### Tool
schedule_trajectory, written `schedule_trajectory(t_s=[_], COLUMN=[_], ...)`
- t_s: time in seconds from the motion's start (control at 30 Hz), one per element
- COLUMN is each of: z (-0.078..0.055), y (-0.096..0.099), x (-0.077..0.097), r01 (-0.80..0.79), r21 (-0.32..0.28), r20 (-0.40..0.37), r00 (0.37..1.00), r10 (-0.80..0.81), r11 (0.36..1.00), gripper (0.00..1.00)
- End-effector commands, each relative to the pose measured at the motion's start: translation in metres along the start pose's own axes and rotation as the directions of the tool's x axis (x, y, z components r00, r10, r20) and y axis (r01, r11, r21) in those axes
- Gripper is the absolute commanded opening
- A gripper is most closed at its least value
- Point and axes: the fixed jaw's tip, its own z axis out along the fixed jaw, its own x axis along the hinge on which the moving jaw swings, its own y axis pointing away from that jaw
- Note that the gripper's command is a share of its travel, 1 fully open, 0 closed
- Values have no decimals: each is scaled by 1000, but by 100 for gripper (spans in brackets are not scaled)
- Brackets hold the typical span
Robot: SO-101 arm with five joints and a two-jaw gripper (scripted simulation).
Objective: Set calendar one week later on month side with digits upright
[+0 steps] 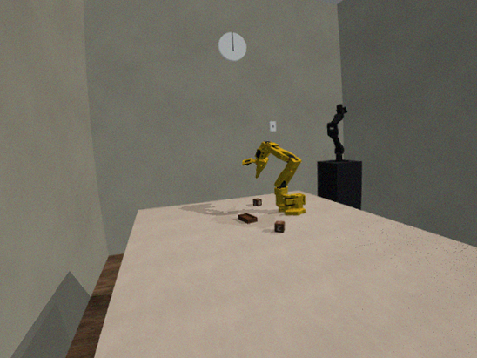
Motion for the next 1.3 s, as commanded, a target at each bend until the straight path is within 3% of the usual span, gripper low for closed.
schedule_trajectory(t_s=[0.0,0.17,0.6,0.93,1.27], z=[-4,-3,0,1,1], y=[-5,-5,-5,-5,-5], x=[0,2,7,9,9], r01=[150,254,558,622,630], r21=[49,52,55,55,54], r20=[24,17,-5,-11,-12], r00=[988,967,830,783,776], r10=[-152,-256,-558,-622,-631], r11=[987,966,828,781,774], gripper=[35,35,35,35,35])
